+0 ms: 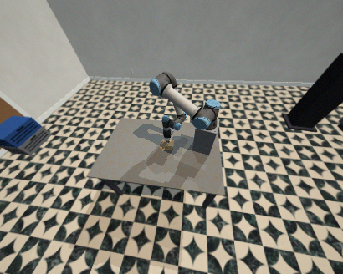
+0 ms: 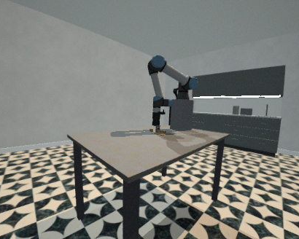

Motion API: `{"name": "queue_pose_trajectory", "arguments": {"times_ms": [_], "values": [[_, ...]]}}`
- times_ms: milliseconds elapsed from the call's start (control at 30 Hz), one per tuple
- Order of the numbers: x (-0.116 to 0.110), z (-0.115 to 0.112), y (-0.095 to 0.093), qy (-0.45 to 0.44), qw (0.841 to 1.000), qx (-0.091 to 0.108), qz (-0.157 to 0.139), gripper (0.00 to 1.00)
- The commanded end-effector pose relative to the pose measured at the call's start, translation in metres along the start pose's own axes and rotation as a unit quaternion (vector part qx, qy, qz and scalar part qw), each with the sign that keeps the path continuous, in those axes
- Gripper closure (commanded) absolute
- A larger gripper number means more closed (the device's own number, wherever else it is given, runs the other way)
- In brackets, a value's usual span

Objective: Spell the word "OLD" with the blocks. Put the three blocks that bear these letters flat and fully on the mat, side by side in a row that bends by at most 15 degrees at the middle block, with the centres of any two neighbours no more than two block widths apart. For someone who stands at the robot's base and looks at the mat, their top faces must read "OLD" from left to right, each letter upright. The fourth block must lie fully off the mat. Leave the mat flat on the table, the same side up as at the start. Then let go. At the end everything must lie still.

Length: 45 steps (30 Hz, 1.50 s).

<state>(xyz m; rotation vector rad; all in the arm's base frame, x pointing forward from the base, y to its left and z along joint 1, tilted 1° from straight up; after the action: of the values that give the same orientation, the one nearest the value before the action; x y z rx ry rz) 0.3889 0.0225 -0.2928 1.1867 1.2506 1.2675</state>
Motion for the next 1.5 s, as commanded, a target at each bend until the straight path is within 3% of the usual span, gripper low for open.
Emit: {"name": "queue_pose_trajectory", "arguments": {"times_ms": [0,300,333,400,433,600,733,1167,1467], "values": [[0.0,0.0,0.0,0.0,1.0,-0.001,0.0,0.51],[0.0,0.0,0.0,0.0,1.0,-0.001,0.0,0.51],[0.0,0.0,0.0,0.0,1.0,-0.001,0.0,0.45],[0.0,0.0,0.0,0.0,1.0,-0.001,0.0,0.45],[0.0,0.0,0.0,0.0,1.0,-0.001,0.0,0.39],[0.0,0.0,0.0,0.0,1.0,-0.001,0.0,0.33],[0.0,0.0,0.0,0.0,1.0,-0.001,0.0,0.21],[0.0,0.0,0.001,0.0,1.0,-0.001,0.0,0.21],[0.0,0.0,0.013,0.0,1.0,-0.001,0.0,0.21]]}}
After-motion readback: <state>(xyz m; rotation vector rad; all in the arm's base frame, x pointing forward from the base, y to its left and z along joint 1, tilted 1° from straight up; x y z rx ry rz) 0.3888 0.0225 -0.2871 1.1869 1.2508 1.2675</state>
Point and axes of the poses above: the point where the finger pads meet when closed, its own y axis back along the fingers, its own z axis across the jaws, x = y × z, the point moved 3 cm from there along y, back along the fingers, and after that the axes turned 5 degrees about -y, right-handed, at the moved point
